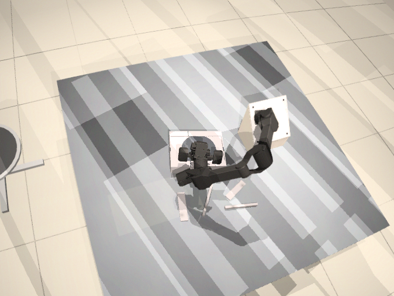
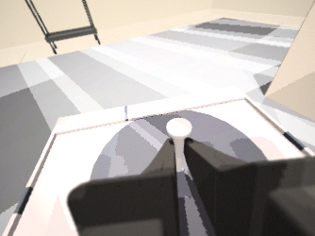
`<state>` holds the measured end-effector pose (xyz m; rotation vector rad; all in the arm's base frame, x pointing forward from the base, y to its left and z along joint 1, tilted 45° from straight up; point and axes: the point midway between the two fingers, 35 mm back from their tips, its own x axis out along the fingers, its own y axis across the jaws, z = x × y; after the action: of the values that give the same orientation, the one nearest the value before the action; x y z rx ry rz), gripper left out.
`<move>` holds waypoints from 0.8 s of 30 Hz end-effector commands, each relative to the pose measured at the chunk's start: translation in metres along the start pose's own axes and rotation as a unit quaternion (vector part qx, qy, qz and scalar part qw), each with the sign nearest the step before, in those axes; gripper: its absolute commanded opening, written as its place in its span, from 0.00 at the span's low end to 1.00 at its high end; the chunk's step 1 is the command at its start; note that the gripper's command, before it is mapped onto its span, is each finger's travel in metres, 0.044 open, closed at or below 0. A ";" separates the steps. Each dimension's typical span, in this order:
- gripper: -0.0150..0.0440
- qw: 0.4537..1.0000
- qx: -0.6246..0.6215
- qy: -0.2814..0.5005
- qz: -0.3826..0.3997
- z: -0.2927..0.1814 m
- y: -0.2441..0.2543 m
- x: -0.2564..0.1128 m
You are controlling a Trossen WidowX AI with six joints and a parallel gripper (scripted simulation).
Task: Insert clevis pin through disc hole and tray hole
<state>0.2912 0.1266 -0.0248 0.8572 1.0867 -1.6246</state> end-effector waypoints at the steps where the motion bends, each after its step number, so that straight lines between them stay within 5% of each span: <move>1: 0.25 1.000 -0.001 0.000 0.002 0.000 0.003 0.000; 24: 0.25 1.000 -0.001 0.000 0.003 0.000 0.010 0.000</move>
<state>0.2980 0.1255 -0.0266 0.8572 1.0868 -1.6246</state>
